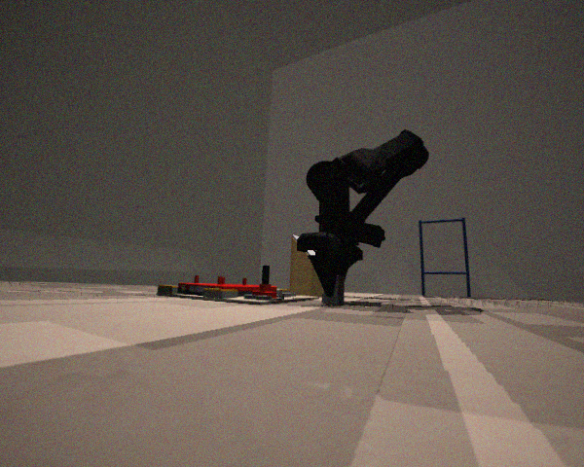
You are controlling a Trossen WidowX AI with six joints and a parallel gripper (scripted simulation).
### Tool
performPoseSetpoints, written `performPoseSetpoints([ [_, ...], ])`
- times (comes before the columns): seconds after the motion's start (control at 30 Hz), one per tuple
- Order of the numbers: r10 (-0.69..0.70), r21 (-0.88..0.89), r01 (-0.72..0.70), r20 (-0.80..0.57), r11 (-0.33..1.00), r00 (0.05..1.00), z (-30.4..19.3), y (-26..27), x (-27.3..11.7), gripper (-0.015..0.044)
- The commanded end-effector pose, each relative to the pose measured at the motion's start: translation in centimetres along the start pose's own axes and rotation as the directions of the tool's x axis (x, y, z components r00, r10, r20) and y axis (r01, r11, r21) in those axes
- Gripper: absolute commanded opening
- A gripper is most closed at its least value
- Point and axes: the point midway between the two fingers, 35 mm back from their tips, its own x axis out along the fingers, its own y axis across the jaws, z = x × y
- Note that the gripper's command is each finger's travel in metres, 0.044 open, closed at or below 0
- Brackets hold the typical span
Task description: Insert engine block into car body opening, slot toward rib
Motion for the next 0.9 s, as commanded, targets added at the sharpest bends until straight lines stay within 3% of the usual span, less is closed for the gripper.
performPoseSetpoints([
  [0.0, 0.000, 0.004, 0.000, -0.003, 1.000, 1.000, -0.1, 0.0, 0.0, 0.0006],
  [0.87, -0.001, 0.008, 0.001, -0.019, 1.000, 1.000, -0.4, -1.4, -7.5, 0.0000],
])
